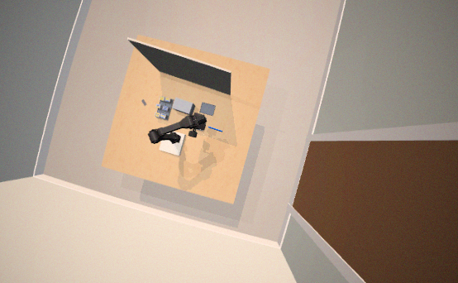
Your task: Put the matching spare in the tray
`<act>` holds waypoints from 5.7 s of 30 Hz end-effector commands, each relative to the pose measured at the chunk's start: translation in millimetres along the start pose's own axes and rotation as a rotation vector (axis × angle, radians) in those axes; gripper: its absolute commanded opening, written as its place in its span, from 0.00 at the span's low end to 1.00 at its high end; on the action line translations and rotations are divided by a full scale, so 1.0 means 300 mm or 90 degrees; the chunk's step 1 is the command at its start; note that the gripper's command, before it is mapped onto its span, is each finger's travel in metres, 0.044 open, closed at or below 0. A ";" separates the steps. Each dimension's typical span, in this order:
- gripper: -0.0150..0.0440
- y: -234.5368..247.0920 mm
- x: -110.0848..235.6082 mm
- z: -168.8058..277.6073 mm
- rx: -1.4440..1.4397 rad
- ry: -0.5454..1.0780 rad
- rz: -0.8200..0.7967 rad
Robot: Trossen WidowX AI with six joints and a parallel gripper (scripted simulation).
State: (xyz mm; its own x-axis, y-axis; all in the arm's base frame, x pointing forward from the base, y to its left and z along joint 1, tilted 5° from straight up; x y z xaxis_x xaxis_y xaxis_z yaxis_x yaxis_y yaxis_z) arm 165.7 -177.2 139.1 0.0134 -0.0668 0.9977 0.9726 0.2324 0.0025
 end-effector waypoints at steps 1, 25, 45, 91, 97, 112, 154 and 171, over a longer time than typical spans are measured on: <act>1.00 -0.019 -0.009 0.005 -0.023 -0.002 0.002; 0.76 -0.006 -0.178 0.005 -0.023 -0.002 0.001; 0.76 -0.001 -0.288 0.001 -0.023 -0.002 0.001; 0.41 -0.002 -0.407 0.011 -0.021 -0.002 -0.001; 0.25 -0.002 -0.407 0.011 -0.021 -0.002 -0.001; 0.25 0.002 -0.236 0.003 -0.022 -0.002 0.001; 0.25 0.023 0.114 -0.020 -0.023 -0.003 0.001; 0.25 0.254 0.147 -0.115 -0.023 -0.005 -0.003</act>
State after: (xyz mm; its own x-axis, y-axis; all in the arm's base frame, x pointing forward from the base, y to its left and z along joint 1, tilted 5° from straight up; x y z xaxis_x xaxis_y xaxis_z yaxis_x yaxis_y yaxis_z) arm 233.7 -194.8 177.7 0.0206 -0.0627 0.9978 0.9798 0.2001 -0.0076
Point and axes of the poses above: the point midway between the two fingers, 35 mm back from their tips, its own x axis back along the fingers, its own y axis across the jaws, z = x × y, the point moved 1 cm from there along x, back along the fingers, and after that the axes turned 10 degrees about x, right-handed, at the moved point
